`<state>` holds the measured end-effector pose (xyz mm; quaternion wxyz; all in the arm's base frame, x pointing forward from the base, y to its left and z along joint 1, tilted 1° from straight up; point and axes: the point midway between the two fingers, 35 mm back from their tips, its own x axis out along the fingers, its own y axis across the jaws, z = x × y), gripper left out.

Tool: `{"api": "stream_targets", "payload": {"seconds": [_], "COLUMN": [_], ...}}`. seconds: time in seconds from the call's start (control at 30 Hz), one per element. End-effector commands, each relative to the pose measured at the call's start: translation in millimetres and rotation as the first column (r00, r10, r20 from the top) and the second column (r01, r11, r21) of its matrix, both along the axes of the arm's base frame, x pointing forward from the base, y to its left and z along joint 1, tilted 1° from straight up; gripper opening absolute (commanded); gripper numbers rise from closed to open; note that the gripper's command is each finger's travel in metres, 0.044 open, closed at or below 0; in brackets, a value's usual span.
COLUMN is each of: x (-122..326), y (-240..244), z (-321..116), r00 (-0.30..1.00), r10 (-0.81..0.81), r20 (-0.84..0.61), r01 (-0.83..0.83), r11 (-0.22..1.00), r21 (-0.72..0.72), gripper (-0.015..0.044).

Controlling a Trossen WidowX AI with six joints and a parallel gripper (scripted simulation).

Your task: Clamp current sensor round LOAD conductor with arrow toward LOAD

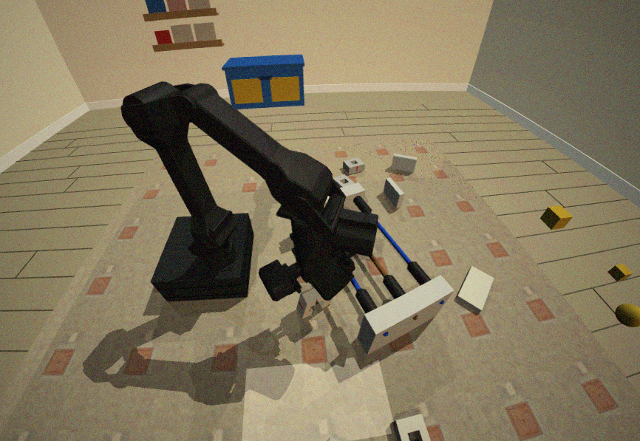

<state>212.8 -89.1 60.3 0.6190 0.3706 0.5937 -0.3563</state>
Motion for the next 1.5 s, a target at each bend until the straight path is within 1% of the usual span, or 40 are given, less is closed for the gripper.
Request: {"api": "stream_targets", "payload": {"seconds": [0.0,1.0,1.47], "x": [1.8,1.6,3.0], "y": [-1.4,-1.2,-0.9], "z": [-5.6,-53.6,-49.1], "r00": [0.998,0.998,0.999], "r10": [-0.055,-0.055,-0.052], "r20": [-0.009,-0.010,-0.005], "r01": [0.055,0.055,0.052], "r11": [0.998,0.998,0.999], "r21": [-0.011,-0.011,-0.006], "gripper": [0.0320,0.0320,0.0227]}}
